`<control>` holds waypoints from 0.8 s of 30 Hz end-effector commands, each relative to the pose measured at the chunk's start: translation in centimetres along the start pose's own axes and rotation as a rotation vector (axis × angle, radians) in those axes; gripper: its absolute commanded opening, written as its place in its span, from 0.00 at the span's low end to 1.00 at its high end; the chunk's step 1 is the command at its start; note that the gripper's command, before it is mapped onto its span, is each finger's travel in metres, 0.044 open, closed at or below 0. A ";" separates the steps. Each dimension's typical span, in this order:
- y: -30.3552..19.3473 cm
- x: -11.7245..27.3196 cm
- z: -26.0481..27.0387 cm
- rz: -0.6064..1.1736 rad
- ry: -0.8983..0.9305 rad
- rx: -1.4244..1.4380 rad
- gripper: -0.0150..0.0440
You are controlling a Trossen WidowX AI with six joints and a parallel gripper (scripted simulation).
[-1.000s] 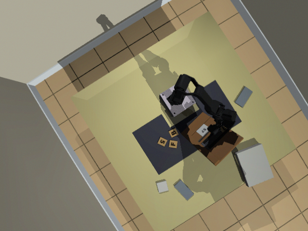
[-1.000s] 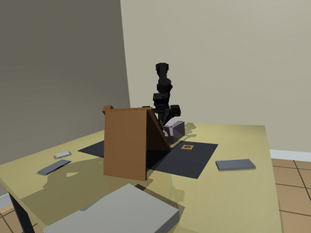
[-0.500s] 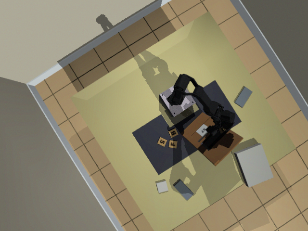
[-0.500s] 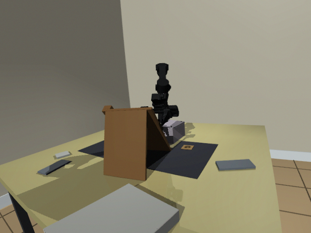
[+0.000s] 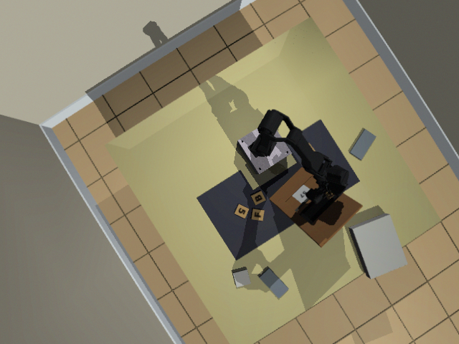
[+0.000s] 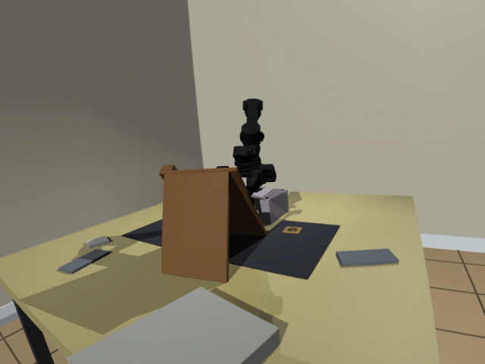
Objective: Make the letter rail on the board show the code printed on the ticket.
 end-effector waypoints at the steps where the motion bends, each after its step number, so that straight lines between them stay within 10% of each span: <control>1: 0.1 0.2 -0.3 -0.008 0.001 0.001 0.25; 24: -0.2 0.2 -1.6 -0.008 0.000 0.003 0.25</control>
Point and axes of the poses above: the point midway between the two fingers, 35 mm back from their tips, its own x axis back along the fingers, its own z axis across the jaws, y = z × x, the point moved 5 cm from there along x, back along the fingers, and after that the axes turned 14 degrees about x, right-handed, at the moved point
